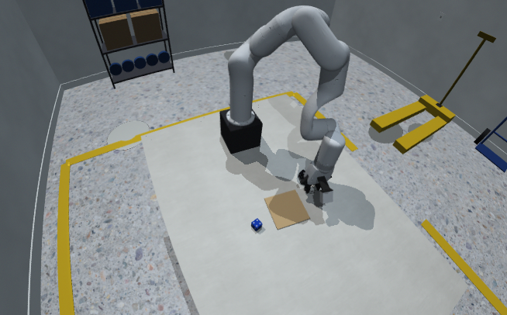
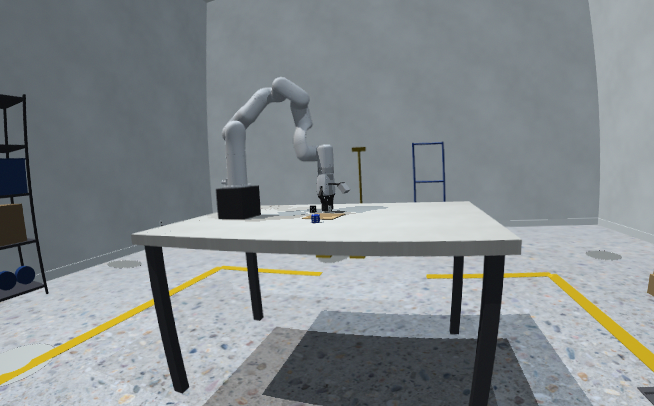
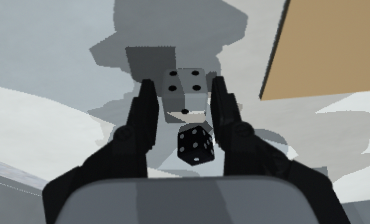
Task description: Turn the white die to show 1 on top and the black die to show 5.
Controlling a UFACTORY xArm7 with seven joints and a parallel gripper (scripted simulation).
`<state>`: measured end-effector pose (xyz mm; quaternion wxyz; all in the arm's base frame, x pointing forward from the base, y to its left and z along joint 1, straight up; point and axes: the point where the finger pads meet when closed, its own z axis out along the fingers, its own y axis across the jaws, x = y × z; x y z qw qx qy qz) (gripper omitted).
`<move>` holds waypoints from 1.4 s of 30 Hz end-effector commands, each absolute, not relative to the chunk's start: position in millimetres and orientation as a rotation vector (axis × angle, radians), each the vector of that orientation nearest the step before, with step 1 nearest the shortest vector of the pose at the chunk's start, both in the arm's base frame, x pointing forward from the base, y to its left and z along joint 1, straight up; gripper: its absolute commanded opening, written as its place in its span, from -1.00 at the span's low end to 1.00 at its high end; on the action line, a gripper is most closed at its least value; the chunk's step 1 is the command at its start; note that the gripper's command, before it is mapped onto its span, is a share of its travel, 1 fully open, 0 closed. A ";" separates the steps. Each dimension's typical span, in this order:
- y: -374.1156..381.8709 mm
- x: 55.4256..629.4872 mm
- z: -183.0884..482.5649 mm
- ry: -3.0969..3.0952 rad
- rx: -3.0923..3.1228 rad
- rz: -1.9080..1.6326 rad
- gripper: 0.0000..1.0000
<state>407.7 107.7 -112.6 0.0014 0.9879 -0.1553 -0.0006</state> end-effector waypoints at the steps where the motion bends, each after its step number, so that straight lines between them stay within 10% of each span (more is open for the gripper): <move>1: 108.1 409.9 -117.5 -0.488 3.103 0.005 -0.05; 41: 108.1 409.8 -118.7 -0.488 3.104 0.005 -0.05; 42: 108.1 409.8 -118.7 -0.488 3.104 0.005 -0.47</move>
